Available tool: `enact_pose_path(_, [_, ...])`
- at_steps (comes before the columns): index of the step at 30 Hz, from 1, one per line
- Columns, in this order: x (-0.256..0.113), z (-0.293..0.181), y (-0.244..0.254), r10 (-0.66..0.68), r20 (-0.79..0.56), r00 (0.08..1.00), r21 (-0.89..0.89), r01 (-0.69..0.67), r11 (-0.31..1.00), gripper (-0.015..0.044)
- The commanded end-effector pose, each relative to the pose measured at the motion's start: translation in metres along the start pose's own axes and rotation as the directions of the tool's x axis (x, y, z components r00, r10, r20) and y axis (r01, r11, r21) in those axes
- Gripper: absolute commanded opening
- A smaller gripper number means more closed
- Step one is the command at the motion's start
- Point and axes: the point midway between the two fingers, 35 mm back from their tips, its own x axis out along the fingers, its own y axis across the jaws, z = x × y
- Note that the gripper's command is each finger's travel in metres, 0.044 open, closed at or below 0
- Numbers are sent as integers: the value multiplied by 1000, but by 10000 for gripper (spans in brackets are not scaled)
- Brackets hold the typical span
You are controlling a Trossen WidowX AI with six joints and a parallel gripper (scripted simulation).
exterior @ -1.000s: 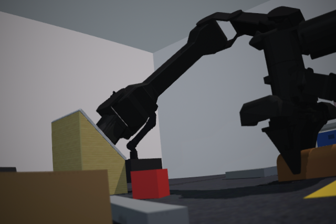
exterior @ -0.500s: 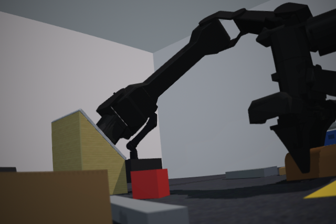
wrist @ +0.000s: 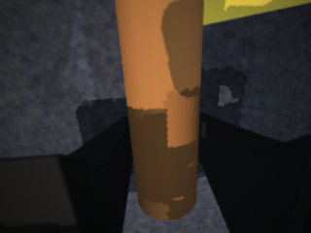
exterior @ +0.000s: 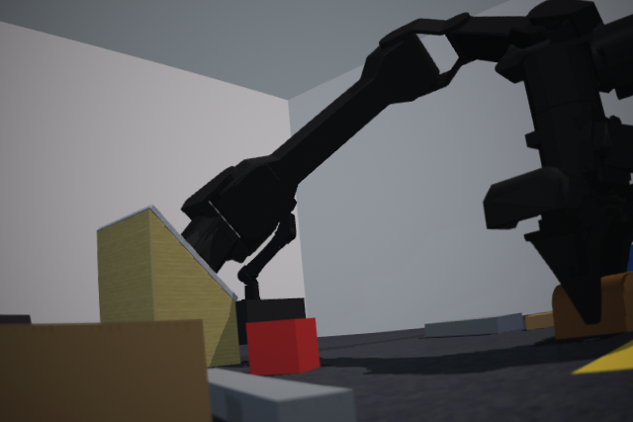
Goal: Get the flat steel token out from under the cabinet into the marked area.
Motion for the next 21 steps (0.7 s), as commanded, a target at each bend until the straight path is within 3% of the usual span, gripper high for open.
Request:
enact_pose_path(1, [0,6,1,4,1,1000,-3,-4,1000,0])
enact_pose_path(21, [0,23,1,4,2,1000,-4,-4,1000,0])
